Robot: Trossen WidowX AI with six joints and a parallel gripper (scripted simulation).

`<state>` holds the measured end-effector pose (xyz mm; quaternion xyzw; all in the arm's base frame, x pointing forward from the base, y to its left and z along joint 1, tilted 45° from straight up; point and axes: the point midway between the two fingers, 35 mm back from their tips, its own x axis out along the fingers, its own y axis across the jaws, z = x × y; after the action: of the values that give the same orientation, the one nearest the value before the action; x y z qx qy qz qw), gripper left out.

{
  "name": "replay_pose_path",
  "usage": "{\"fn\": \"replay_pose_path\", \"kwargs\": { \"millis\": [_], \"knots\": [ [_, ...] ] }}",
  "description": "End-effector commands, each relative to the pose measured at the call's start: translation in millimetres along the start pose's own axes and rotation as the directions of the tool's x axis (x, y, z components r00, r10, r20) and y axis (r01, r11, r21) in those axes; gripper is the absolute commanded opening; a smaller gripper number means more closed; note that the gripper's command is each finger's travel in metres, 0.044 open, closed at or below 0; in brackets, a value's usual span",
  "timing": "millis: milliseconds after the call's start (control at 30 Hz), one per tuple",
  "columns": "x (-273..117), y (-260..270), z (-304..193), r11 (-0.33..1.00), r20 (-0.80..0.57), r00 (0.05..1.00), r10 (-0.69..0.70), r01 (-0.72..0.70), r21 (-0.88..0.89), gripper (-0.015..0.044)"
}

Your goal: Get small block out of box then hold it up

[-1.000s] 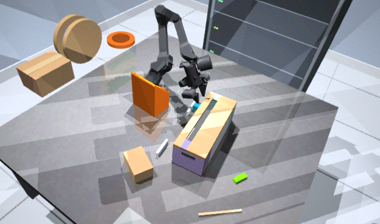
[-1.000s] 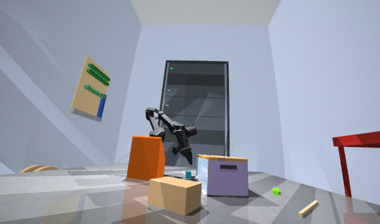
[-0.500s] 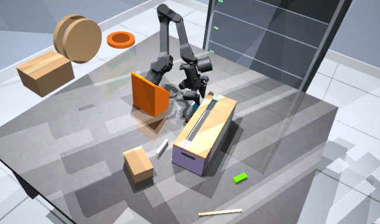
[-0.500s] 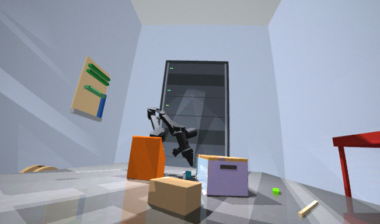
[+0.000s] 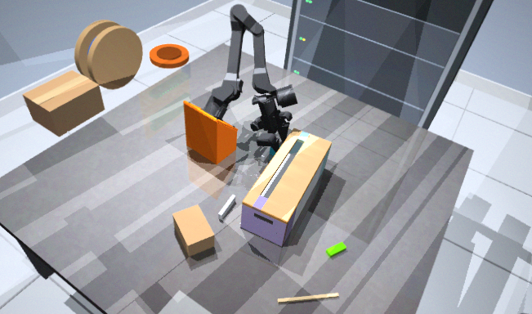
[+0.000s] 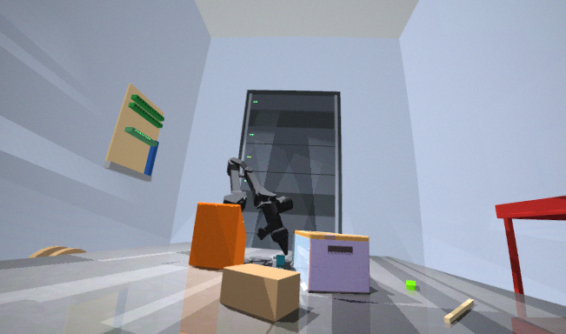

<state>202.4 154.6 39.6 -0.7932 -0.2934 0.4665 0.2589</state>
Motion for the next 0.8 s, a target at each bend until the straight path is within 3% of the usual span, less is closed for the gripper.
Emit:
{"fn": "replay_pose_path", "kwargs": {
  "millis": [0, 500, 767],
  "knots": [
    [6.8, 2.1, 7.0, 1.000, 0.008, 1.000, 0.007, -0.007, 0.009, 0.0285],
    [24.5, 0.2, 18.8, 1.000, 0.004, 1.000, 0.000, 0.000, 0.013, 0.0285],
    [24.5, 0.2, 18.8, 1.000, 0.004, 1.000, 0.000, 0.000, 0.013, 0.0075]
  ]
}}
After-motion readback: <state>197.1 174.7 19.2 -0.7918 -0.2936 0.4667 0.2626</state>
